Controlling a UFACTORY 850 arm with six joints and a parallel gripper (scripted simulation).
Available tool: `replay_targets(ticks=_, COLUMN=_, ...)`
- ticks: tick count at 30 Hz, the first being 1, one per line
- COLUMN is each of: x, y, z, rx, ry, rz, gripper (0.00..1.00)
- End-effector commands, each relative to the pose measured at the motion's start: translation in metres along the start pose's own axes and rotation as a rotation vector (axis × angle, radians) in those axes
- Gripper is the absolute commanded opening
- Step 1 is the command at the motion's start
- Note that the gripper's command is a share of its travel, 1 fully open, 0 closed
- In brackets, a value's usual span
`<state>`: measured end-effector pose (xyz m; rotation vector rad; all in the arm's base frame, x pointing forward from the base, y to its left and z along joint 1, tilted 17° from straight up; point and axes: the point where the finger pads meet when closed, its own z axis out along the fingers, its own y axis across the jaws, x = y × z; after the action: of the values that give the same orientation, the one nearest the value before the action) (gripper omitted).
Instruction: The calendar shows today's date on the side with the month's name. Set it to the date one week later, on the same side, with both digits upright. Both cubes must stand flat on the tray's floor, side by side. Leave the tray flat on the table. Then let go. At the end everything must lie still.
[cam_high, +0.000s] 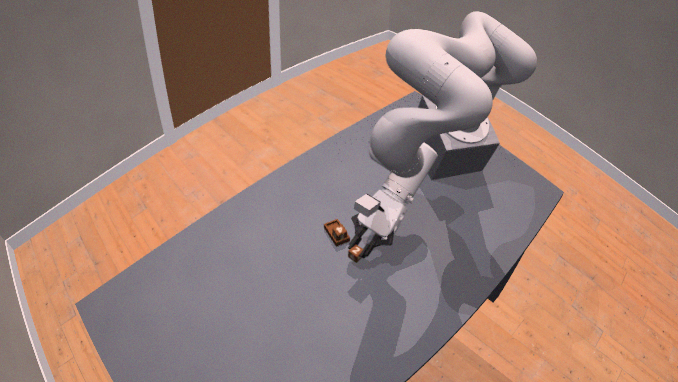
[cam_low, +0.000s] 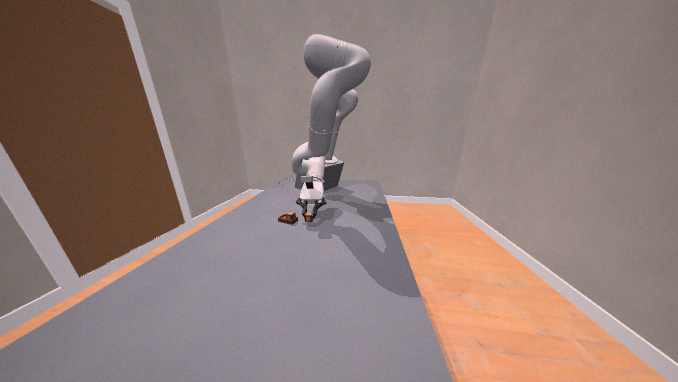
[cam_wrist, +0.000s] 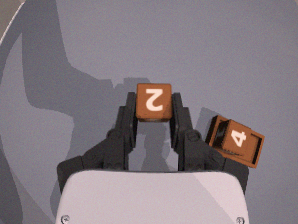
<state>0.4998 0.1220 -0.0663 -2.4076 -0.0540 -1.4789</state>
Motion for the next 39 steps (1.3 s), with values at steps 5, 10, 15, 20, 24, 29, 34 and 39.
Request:
replay_targets(ticks=5, x=0.026, y=0.000, z=-0.018, rx=0.000, ry=0.001, rz=0.000, gripper=0.27)
replay_targets(ticks=10, x=0.035, y=0.000, z=-0.024, rx=0.000, ry=0.001, rz=0.000, gripper=0.27)
replay_targets(ticks=15, x=0.037, y=0.000, z=-0.026, rx=0.000, ry=0.001, rz=0.000, gripper=0.27)
replay_targets(ticks=20, x=0.037, y=0.000, z=-0.026, rx=0.000, ry=0.001, rz=0.000, gripper=0.27)
replay_targets(ticks=24, x=0.037, y=0.000, z=-0.026, rx=0.000, ry=0.001, rz=0.000, gripper=0.27)
replay_targets(ticks=29, x=0.038, y=0.000, z=-0.023, rx=0.001, ry=-0.048, rz=0.003, gripper=0.27)
replay_targets(ticks=34, x=0.038, y=-0.001, z=-0.022, rx=0.003, ry=-0.119, rz=0.005, gripper=0.27)
replay_targets(ticks=39, x=0.040, y=0.000, z=-0.024, rx=0.001, ry=-0.234, rz=0.002, gripper=0.27)
